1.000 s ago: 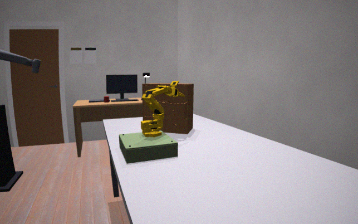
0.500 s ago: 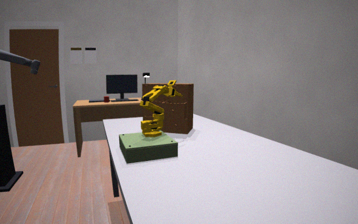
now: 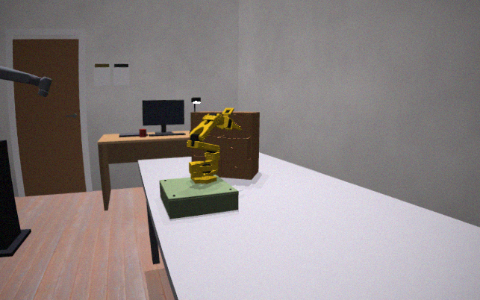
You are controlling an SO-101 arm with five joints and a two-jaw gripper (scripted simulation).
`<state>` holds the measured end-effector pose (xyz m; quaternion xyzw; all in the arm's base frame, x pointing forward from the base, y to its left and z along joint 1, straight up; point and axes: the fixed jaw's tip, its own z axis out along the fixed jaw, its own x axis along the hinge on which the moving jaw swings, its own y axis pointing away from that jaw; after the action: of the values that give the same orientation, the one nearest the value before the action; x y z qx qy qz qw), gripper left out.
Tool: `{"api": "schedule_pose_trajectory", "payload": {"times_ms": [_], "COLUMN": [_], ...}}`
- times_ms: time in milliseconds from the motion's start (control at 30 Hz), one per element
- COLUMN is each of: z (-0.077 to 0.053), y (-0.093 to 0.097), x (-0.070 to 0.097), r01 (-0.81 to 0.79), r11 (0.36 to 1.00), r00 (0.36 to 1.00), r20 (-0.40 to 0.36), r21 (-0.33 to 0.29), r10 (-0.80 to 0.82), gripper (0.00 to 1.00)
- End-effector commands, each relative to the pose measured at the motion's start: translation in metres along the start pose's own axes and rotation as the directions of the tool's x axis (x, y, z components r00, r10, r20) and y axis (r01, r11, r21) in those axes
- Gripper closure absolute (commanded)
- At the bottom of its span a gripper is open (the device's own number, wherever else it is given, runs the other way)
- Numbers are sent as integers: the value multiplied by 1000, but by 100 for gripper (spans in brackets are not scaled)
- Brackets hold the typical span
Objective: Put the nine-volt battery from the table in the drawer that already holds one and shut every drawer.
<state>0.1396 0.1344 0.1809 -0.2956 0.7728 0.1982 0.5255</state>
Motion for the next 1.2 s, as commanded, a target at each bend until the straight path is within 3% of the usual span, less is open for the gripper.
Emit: {"api": "schedule_pose_trajectory", "payload": {"times_ms": [0, 533, 833, 1167], "z": [-10, -43, -43, -1], "y": [3, 7, 7, 14], "x": [13, 49, 49, 66], "r01": [-7, -24, -24, -5], "r11": [1000, 999, 999, 998], "r00": [999, 985, 985, 990], "r20": [-50, -169, -169, -143], "r21": [-16, -41, -41, -70], "r10": [6, 17, 17, -5], "gripper": [70, 76, 79, 79]}}
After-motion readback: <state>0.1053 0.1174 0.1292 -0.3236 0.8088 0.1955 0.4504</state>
